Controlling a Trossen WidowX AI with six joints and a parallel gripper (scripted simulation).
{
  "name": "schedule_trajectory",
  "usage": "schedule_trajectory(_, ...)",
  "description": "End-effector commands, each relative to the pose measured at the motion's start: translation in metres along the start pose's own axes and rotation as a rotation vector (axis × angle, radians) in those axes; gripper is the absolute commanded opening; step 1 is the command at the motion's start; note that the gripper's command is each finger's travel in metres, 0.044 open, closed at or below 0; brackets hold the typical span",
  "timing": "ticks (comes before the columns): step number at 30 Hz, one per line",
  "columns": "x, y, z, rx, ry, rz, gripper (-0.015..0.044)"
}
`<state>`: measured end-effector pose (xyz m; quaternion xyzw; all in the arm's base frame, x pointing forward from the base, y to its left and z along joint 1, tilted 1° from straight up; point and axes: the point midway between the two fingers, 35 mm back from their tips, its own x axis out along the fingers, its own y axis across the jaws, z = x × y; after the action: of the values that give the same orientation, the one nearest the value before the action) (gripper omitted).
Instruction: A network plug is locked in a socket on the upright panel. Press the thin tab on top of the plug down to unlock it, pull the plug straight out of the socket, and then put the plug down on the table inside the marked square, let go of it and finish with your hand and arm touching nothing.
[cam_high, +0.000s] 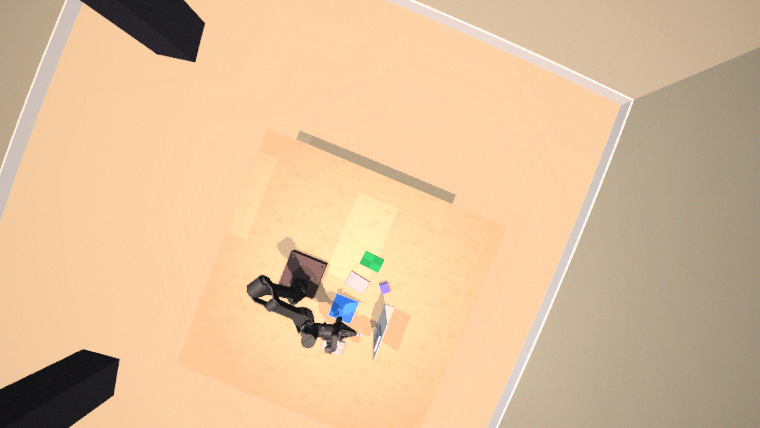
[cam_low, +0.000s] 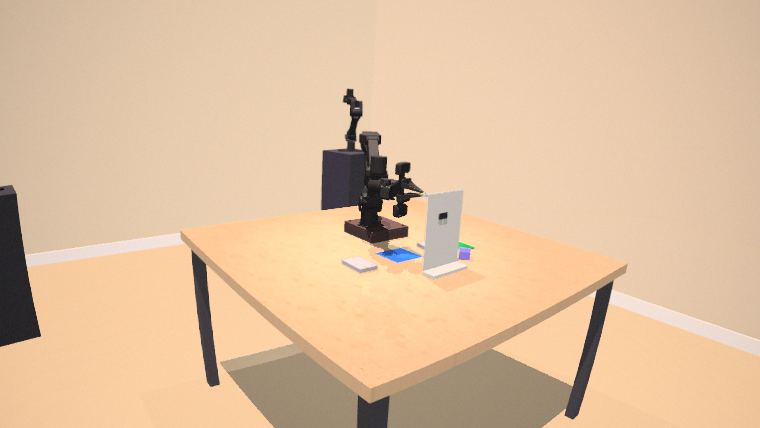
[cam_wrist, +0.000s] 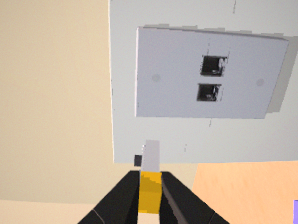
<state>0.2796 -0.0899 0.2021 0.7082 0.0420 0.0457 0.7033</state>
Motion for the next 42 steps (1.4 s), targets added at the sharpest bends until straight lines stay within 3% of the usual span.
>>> schedule_trajectory(1, 0.003, -0.005, 0.002, 0.037, -0.03, -0.036, 0.0)
schedule_trajectory(22, 0.0, -0.065, 0.003, 0.225, -0.228, -0.38, 0.0)
schedule_trajectory(42, -0.043, -0.118, -0.012, 0.238, -0.404, -0.792, 0.0)
